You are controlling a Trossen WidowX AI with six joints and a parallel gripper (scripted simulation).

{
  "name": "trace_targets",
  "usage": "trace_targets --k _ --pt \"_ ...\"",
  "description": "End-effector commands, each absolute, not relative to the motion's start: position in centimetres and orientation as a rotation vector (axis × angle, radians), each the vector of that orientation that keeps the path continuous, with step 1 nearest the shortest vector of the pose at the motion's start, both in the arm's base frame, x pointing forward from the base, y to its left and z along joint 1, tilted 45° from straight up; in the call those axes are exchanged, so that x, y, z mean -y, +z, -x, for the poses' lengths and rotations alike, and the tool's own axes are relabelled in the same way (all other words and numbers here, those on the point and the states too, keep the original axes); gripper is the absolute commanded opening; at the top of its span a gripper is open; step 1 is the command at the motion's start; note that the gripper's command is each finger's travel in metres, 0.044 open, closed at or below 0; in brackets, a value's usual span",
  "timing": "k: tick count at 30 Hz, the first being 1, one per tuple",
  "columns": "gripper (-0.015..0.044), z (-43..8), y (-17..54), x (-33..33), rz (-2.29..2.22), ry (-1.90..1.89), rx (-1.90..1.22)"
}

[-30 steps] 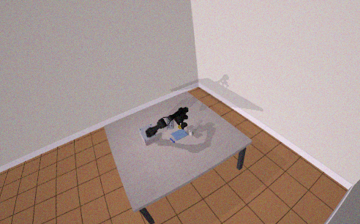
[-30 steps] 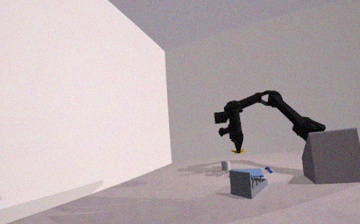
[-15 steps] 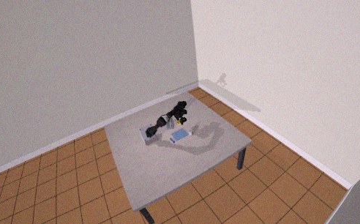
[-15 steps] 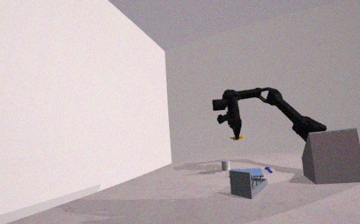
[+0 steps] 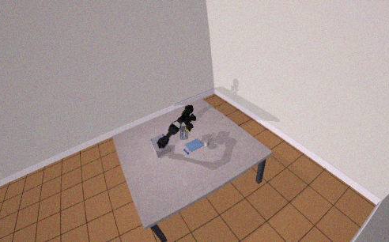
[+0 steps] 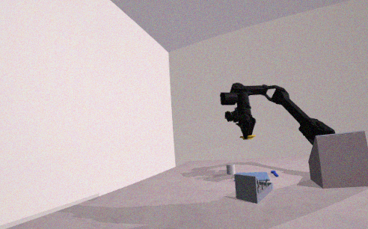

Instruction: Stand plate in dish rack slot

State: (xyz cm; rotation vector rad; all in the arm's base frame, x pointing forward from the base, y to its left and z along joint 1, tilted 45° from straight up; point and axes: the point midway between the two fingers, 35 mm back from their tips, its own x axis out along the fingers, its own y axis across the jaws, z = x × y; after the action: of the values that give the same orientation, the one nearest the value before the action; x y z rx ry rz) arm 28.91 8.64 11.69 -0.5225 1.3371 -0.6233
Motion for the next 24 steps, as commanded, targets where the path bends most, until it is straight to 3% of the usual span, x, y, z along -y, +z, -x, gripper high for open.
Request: trace_targets --k 1,6,13,24 --pt "0.0000 -26.3 9.1 -10.6 0.430 -0.702 -1.296" --pt "0.0000 -23.4 6.9 -12.0 0.324 -0.794 -1.236" --pt "0.0000 -23.3 6.8 -12.0 0.320 -0.796 -1.237" --pt "0.0000 -23.0 4.1 -10.2 0.345 -0.645 -1.483"
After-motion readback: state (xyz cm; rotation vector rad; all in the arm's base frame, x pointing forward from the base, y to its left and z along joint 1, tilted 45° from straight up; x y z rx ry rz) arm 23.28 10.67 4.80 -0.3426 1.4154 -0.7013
